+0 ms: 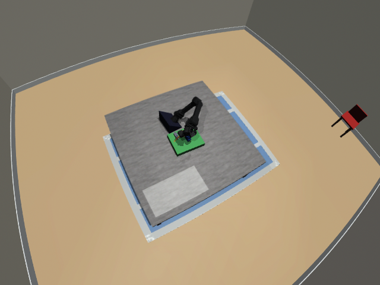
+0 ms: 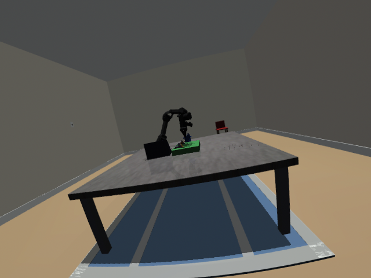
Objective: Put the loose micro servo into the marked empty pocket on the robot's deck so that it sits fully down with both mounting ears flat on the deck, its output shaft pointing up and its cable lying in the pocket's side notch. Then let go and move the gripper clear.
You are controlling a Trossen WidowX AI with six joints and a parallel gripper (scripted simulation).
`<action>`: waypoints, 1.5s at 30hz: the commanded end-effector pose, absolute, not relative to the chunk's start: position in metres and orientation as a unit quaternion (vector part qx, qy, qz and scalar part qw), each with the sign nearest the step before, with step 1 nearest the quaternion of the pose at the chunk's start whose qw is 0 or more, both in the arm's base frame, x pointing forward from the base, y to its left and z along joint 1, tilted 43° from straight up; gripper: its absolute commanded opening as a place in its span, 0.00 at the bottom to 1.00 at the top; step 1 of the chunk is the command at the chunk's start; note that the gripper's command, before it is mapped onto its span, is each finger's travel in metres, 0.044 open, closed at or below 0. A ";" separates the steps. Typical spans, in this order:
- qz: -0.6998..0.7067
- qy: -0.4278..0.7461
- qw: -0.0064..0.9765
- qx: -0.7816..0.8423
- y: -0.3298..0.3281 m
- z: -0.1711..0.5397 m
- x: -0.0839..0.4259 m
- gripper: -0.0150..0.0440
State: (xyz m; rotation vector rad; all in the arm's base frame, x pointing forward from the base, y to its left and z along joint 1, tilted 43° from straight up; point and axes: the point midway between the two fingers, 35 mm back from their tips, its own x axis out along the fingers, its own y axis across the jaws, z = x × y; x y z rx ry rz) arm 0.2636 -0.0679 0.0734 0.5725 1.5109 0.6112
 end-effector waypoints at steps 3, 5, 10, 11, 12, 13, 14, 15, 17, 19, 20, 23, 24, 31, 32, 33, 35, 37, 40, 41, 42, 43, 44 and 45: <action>0.266 0.664 0.653 0.248 -0.069 0.076 0.244 0.25; 0.266 0.664 0.653 0.248 -0.069 0.077 0.236 0.25; 0.266 0.664 0.653 0.249 -0.068 0.078 0.216 0.25; 0.266 0.664 0.653 0.249 -0.068 0.078 0.211 0.25; 0.266 0.664 0.653 0.249 -0.068 0.079 0.207 0.25; 0.266 0.664 0.653 0.249 -0.068 0.079 0.203 0.25; 0.266 0.665 0.653 0.249 -0.067 0.079 0.199 0.25; 0.266 0.665 0.652 0.249 -0.067 0.080 0.194 0.25; 0.262 0.666 0.651 0.252 -0.067 0.080 0.189 0.25; 0.251 0.670 0.647 0.263 -0.067 0.080 0.185 0.25; 0.245 0.673 0.644 0.269 -0.067 0.080 0.182 0.25; 0.232 0.678 0.639 0.282 -0.066 0.081 0.177 0.25; 0.232 0.678 0.639 0.282 -0.066 0.081 0.177 0.25; 0.232 0.677 0.639 0.282 -0.062 0.076 0.177 0.25; 0.232 0.677 0.639 0.282 -0.061 0.075 0.177 0.25; 0.232 0.677 0.639 0.282 -0.060 0.073 0.177 0.25; 0.232 0.677 0.639 0.282 -0.058 0.071 0.177 0.25; 0.232 0.677 0.639 0.282 -0.056 0.069 0.177 0.25; 0.232 0.677 0.639 0.282 -0.053 0.066 0.176 0.25; 0.232 0.677 0.639 0.282 -0.053 0.066 0.176 0.25; 0.232 0.677 0.639 0.282 -0.053 0.066 0.176 0.25; 0.232 0.677 0.639 0.282 -0.053 0.066 0.176 0.25; 0.232 0.677 0.639 0.282 -0.053 0.066 0.176 0.25; 0.232 0.677 0.639 0.282 -0.053 0.066 0.176 0.25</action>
